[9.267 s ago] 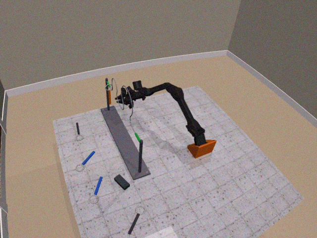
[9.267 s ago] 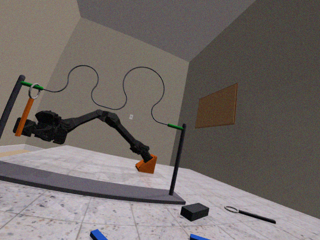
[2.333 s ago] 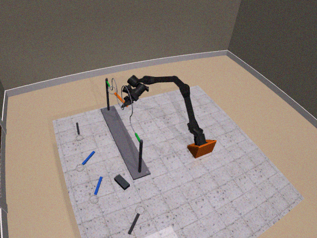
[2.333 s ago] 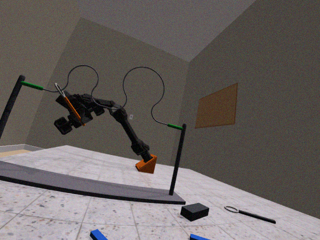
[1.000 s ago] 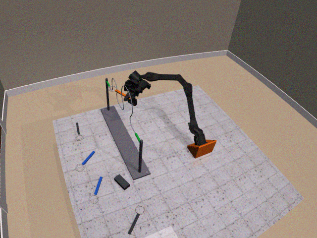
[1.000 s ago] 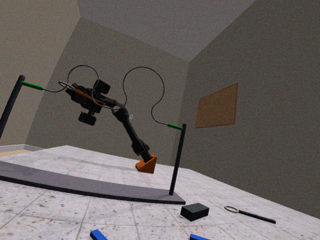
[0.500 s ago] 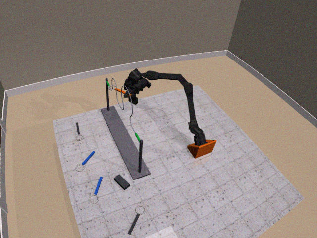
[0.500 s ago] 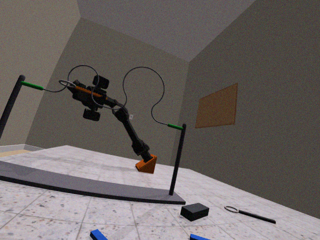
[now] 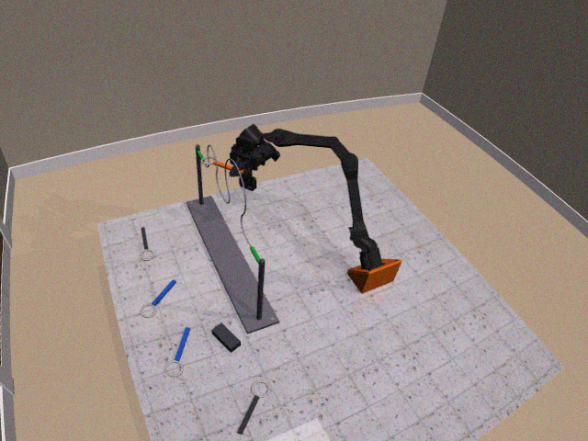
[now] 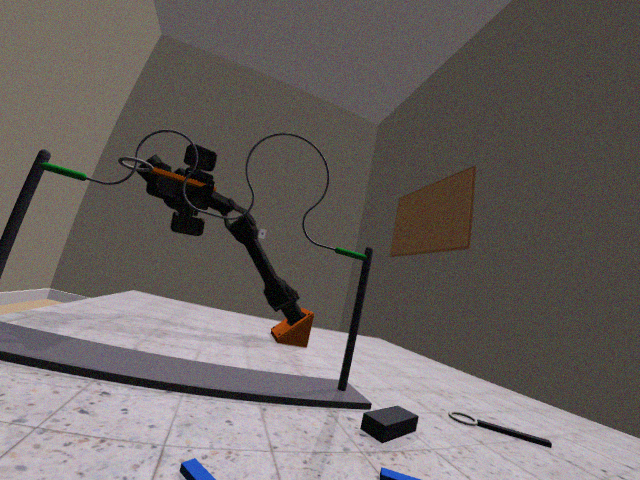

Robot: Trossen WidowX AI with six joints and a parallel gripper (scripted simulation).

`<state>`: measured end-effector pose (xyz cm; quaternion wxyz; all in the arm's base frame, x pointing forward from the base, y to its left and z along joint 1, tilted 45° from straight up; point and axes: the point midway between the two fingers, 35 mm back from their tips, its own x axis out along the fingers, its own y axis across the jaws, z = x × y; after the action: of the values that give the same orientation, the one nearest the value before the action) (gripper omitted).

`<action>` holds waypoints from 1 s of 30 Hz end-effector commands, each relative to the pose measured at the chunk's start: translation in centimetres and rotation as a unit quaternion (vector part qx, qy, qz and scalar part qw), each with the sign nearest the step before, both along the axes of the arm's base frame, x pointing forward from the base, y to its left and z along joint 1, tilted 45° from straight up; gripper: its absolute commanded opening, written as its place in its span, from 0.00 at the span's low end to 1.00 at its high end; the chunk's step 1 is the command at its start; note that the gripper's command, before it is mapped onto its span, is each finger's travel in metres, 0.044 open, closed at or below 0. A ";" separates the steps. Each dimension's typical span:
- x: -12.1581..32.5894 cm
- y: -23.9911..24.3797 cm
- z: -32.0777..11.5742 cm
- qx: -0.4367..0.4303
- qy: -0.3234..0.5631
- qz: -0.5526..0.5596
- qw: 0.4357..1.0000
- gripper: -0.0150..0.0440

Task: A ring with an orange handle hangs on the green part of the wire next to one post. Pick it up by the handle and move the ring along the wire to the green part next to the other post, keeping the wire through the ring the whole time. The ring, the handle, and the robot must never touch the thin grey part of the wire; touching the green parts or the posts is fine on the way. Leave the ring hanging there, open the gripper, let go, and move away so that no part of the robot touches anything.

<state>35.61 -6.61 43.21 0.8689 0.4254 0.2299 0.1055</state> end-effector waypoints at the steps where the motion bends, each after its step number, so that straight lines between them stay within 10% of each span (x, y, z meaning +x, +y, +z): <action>1: -0.1 0.5 0.8 0.010 -0.005 0.004 1.000 0.00; 30: -0.1 0.5 1.3 -0.077 0.000 0.000 0.997 0.00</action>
<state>35.57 -6.02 44.43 0.8876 0.3840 0.2366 0.0936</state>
